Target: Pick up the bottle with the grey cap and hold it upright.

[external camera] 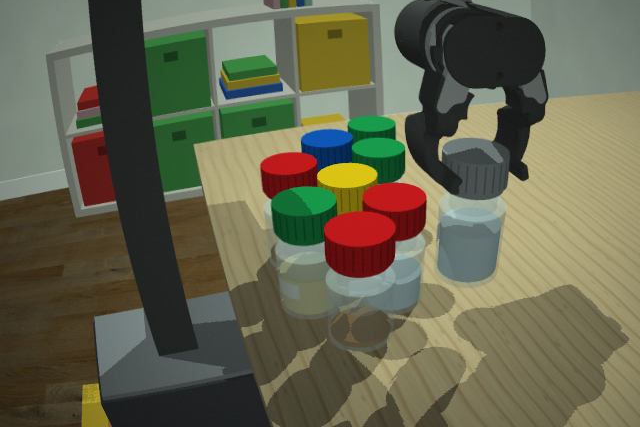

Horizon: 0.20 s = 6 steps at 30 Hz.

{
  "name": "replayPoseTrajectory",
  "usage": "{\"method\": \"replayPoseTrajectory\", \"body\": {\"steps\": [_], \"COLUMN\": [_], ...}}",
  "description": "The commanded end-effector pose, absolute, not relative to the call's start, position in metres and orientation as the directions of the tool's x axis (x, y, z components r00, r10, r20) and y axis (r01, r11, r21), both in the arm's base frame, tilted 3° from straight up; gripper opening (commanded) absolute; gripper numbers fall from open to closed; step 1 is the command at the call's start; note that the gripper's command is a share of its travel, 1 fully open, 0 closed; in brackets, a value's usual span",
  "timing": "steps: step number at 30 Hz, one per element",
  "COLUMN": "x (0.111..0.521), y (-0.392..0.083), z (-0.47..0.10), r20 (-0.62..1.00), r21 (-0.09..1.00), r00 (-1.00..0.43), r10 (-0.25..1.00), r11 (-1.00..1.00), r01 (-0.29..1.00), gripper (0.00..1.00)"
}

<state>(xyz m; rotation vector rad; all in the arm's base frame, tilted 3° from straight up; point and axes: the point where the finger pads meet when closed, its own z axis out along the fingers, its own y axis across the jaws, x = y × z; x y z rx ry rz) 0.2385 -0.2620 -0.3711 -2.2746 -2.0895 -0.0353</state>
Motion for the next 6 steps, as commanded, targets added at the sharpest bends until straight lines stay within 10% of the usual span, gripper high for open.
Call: {"method": "replayPoseTrajectory", "body": {"steps": [1, 6], "x": [0.2395, 0.2395], "y": [-0.2623, -0.2623], "z": [-0.3702, -0.3702], "r20": [0.053, 0.053], "r21": [-0.020, -0.020], "r00": [0.086, 0.086], "r10": [0.995, 0.995], "r11": [-0.085, -0.085], "r01": [0.996, 0.996], "gripper": [0.00, 0.00]}}
